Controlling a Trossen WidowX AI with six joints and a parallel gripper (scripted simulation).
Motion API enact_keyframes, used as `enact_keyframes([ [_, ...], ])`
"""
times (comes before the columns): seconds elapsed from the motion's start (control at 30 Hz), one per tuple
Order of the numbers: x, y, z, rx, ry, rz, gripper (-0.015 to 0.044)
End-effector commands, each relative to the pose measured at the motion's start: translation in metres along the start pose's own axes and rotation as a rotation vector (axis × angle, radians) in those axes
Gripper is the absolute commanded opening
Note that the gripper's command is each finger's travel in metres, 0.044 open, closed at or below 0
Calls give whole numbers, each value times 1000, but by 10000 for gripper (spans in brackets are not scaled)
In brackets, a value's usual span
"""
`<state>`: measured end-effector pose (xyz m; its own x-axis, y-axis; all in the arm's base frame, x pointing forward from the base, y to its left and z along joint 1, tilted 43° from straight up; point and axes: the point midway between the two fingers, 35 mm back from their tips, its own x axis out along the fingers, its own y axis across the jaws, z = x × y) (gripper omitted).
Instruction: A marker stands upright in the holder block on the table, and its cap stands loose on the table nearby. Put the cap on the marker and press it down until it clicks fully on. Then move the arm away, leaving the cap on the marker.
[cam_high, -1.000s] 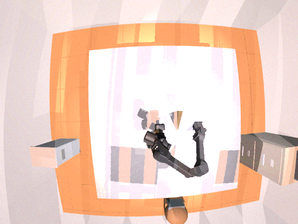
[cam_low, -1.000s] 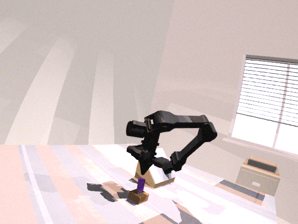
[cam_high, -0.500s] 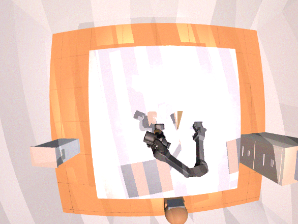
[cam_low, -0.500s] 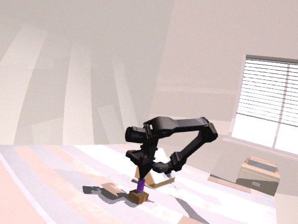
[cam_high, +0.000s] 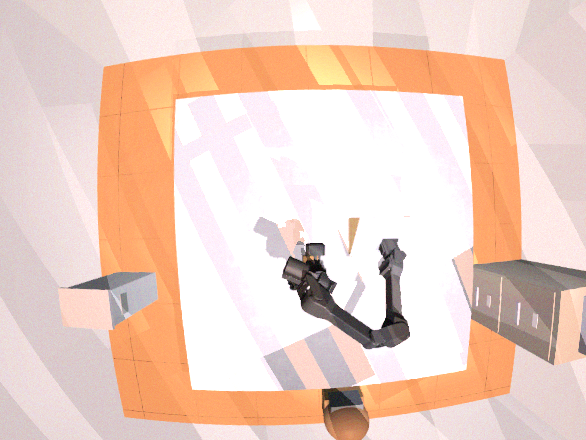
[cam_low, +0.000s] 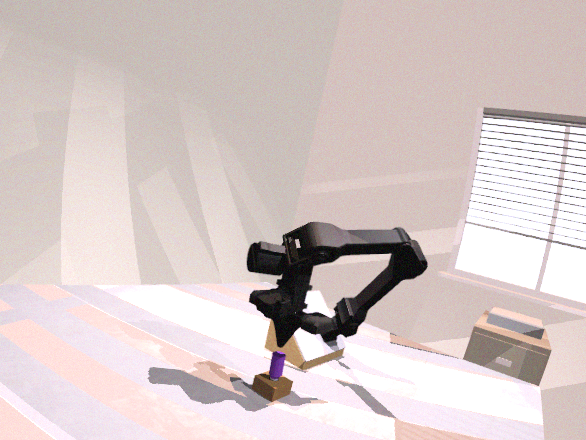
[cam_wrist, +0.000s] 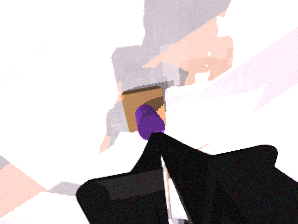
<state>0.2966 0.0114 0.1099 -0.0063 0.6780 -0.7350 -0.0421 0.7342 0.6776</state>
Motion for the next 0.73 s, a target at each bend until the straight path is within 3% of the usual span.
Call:
enact_keyframes([
  [0.0,-50,-3,2,44,-41,-15,0],
  [0.17,-72,-2,-1,69,-51,-15,0],
  [0.7,-72,-2,-1,69,-51,-15,420],
])
